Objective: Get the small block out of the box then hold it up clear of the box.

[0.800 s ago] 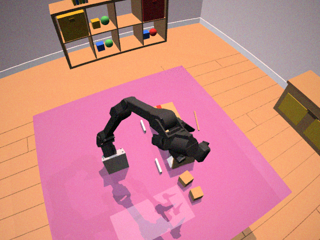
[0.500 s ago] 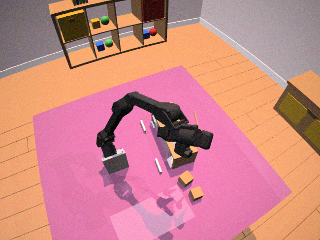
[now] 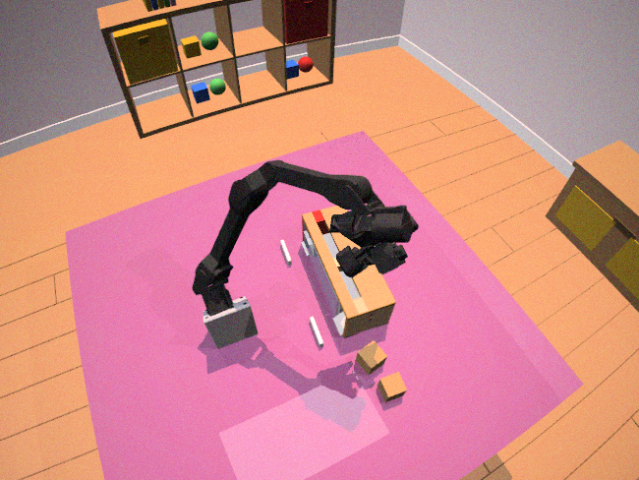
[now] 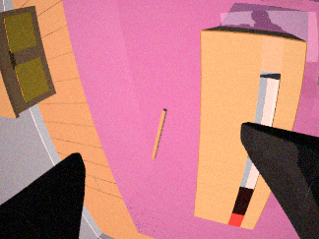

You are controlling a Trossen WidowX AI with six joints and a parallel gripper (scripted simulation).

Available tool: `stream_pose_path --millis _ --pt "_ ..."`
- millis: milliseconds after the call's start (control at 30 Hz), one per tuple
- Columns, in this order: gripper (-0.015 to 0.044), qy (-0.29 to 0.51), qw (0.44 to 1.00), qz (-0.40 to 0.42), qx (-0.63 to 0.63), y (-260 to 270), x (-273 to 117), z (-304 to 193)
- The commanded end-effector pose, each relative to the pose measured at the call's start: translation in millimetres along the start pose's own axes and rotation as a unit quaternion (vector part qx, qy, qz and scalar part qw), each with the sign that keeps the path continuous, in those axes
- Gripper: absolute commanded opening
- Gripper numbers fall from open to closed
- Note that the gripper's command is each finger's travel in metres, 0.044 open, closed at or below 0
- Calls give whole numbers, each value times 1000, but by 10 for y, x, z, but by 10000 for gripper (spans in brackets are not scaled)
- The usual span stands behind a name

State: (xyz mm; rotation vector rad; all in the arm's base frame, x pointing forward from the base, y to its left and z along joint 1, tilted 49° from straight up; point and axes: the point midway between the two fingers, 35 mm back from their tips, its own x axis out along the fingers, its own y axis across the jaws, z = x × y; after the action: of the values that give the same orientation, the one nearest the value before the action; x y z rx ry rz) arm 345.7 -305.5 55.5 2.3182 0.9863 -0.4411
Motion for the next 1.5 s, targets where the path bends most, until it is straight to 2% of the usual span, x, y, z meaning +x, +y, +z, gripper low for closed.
stream_pose_path --millis 0,233,467,800,1100,1467 --pt "400 -1 937 -90 -337 -169 372 -556" --pt "400 33 818 -150 -554 -386 621 -917" --pt "400 90 643 -195 -735 -653 815 -1251" --pt "400 196 320 -220 -900 -1099 996 -1665" --pt "400 299 -2 -197 -934 -1531 1060 -1955" --pt "400 301 -11 -196 -933 -1542 1061 -1962"
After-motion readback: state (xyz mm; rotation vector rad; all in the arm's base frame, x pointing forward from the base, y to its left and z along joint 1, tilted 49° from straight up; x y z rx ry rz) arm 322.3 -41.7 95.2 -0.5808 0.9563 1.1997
